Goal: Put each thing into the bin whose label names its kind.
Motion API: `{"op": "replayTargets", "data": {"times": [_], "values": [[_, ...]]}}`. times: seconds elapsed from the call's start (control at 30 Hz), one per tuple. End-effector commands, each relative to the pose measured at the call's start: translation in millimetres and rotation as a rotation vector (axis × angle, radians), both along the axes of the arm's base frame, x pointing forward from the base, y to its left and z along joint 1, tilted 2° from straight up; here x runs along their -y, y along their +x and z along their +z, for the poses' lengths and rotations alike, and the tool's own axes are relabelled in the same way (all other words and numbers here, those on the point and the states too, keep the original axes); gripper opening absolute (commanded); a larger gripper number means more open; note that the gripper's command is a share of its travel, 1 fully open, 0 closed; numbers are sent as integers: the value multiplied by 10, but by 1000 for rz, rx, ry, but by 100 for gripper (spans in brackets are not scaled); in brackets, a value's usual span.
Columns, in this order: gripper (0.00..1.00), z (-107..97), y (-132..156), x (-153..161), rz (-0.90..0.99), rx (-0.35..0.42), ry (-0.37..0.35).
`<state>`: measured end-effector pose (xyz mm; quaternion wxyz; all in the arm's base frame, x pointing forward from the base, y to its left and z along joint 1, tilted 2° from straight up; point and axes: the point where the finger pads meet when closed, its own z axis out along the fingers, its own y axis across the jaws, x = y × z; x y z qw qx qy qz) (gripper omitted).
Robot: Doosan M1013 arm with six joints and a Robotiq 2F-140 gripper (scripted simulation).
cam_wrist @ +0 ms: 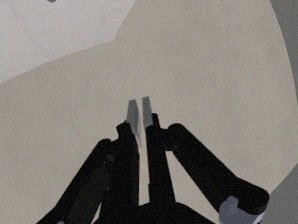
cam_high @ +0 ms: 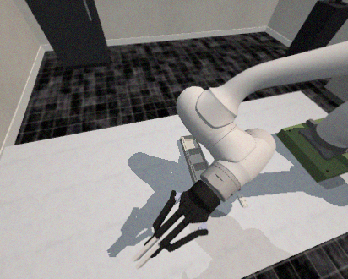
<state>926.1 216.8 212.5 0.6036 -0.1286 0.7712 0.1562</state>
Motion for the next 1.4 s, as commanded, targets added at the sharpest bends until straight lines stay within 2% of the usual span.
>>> {"op": "replayTargets", "data": {"times": [0.0,0.07,0.1,0.17,0.2,0.27,0.3,0.37,0.47,0.57,0.63,0.8,0.83,0.9,0.93,0.97,1.03,1.13,1.17,1.23,1.27,1.33,1.37], "values": [[5,82,-77,-112,73,27,-60],[5,147,-177,-226,141,59,-126],[5,147,-177,-226,142,59,-126],[5,199,-287,-333,210,90,-192],[5,199,-287,-333,210,90,-192],[5,239,-407,-431,279,121,-258],[5,239,-407,-431,279,122,-258],[5,266,-535,-521,348,153,-324],[5,266,-535,-521,348,153,-324],[5,284,-745,-635,452,198,-422],[5,286,-812,-666,486,213,-455],[5,262,-1111,-760,624,272,-585],[5,262,-1111,-760,625,272,-585],[5,235,-1266,-785,695,300,-650],[5,235,-1266,-785,695,300,-650],[5,217,-1347,-790,730,314,-683],[5,217,-1347,-790,730,314,-683],[5,156,-1582,-789,835,353,-779],[5,156,-1582,-789,835,353,-779],[5,107,-1740,-766,906,378,-843],[5,106,-1741,-765,906,378,-843],[5,53,-1894,-726,978,402,-907],[5,51,-1899,-725,978,402,-907]]}}
